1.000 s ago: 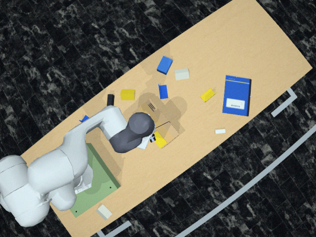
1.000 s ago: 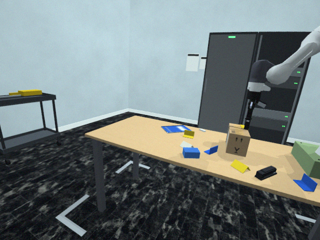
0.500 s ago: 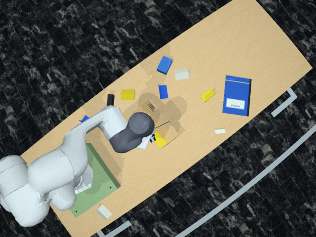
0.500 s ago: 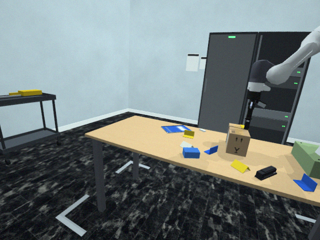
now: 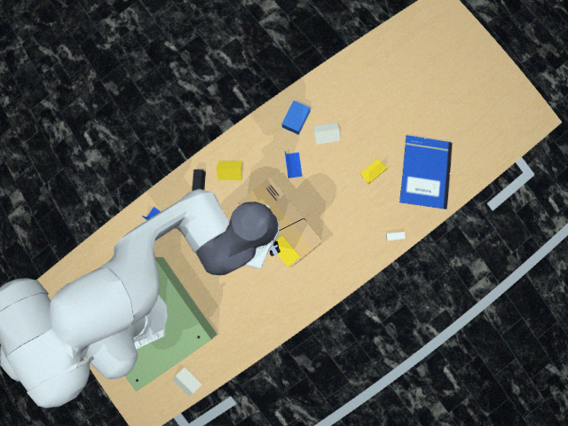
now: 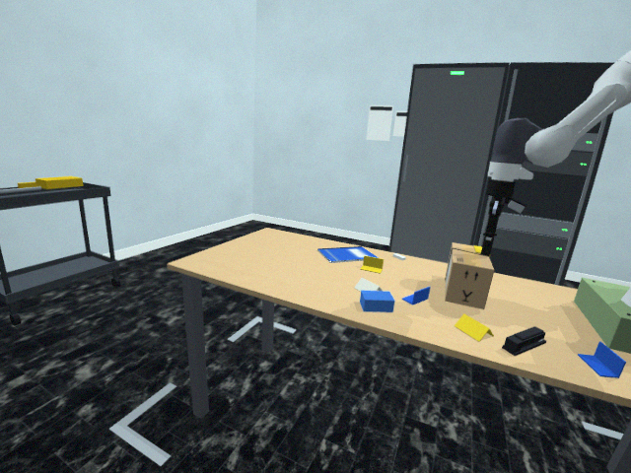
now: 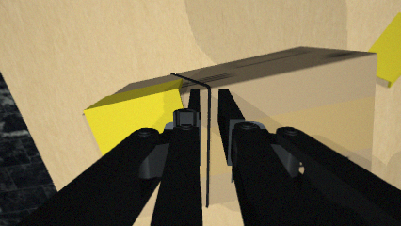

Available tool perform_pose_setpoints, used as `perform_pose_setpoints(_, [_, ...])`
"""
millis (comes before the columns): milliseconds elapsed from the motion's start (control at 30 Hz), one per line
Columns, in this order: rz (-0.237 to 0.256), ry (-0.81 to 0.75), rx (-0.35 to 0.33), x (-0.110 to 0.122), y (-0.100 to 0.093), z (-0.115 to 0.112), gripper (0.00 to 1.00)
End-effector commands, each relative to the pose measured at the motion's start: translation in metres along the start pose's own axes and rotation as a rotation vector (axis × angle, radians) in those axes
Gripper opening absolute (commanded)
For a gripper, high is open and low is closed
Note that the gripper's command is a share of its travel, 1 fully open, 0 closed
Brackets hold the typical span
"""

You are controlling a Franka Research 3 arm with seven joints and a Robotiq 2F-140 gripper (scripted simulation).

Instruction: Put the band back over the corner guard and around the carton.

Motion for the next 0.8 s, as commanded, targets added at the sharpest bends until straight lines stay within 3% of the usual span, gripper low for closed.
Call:
perform_pose_setpoints(0, [-0.002,0.004,0.0,0.0009,0.0015,0.0004,0.18])
perform_pose_setpoints(767, [-0.002,0.004,0.0,0.0002,0.0051,0.0001,0.18])
Point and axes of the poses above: the point where the finger pads meet when closed, its own y axis out along the fingers, its own x axis across the jaws, z = x × y, the point moved 1 cm from there along -y, back along the fingers, and after that the axes turned 8 degrees about y, right-handed, at the moved point
